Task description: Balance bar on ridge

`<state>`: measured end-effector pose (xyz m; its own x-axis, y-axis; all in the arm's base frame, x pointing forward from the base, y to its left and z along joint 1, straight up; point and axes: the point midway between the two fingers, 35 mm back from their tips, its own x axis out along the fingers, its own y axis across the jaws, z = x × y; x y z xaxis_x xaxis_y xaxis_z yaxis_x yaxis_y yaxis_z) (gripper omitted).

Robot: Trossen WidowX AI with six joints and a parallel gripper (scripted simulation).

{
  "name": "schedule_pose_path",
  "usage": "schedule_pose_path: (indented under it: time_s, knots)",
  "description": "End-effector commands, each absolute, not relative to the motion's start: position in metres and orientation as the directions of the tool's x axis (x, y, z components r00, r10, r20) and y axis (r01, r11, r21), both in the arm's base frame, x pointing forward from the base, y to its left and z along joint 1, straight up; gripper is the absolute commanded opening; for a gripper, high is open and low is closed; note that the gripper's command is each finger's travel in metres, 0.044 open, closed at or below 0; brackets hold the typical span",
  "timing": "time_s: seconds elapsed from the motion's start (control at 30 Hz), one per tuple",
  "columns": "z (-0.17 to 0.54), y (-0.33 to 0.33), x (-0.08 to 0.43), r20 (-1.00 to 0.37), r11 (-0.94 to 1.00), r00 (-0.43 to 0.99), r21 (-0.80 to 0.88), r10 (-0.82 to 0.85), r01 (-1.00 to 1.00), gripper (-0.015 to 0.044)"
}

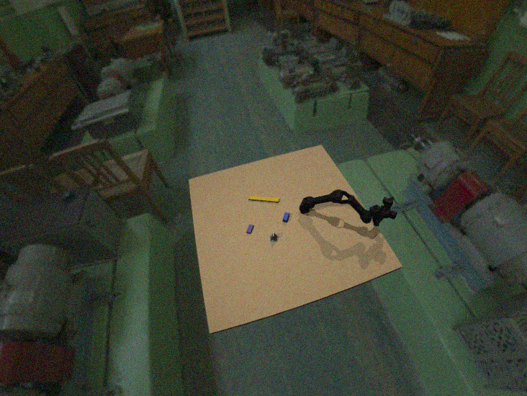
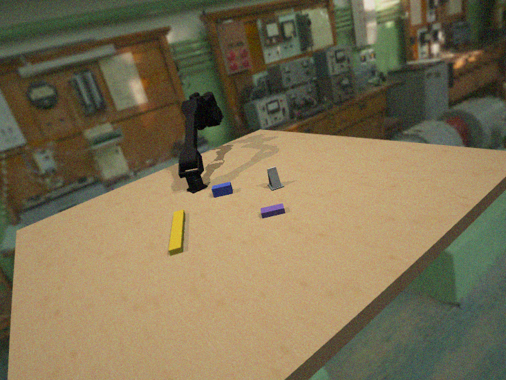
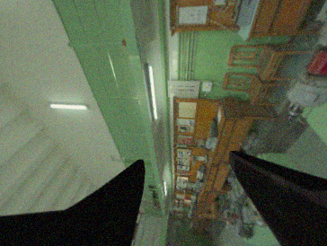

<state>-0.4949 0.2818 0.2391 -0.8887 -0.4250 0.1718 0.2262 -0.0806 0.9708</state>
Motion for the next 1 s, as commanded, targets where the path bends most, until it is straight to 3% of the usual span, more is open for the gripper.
schedule_pose_path:
  time_s: [0.0,0.97]
  knots:
    - [0.238,0.313,-0.479,0.169,-0.106,-0.925,0.971,-0.341,0.216,0.0315]
    - [0.239,0.488,-0.318,0.121,-0.274,-0.966,0.960,0.227,0.056,0.0315]
